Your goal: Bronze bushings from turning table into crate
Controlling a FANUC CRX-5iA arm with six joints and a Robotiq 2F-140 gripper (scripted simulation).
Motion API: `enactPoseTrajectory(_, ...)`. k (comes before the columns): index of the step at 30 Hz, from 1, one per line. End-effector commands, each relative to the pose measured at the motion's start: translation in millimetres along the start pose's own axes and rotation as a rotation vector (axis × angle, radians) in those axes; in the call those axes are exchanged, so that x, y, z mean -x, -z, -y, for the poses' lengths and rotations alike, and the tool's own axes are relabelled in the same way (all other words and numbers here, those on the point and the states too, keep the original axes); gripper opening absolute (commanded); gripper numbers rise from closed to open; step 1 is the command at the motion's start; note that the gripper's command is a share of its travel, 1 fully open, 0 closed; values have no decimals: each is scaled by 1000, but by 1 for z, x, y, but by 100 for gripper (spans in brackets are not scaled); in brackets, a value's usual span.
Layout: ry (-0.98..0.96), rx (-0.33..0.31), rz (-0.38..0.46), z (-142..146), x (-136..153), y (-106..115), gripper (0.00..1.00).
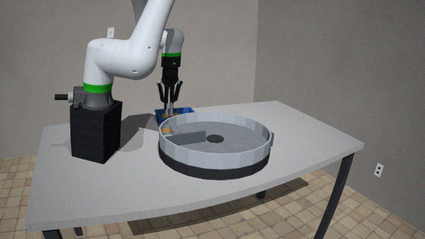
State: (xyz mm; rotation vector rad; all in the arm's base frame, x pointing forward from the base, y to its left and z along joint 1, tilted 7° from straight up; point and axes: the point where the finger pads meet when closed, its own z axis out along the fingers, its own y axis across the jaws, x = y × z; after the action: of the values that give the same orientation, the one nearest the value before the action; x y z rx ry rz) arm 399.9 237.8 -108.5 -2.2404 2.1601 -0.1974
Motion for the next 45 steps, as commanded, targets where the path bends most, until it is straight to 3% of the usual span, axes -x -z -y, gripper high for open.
enactPoseTrajectory(1, 0, 0, 0, 0, 0, 0, 10)
enactPoseTrajectory(15, 0, 0, 0, 0, 0, 10, 10)
enactPoseTrajectory(30, 0, 0, 0, 0, 0, 74, 10)
enactPoseTrajectory(45, 0, 0, 0, 0, 0, 87, 10)
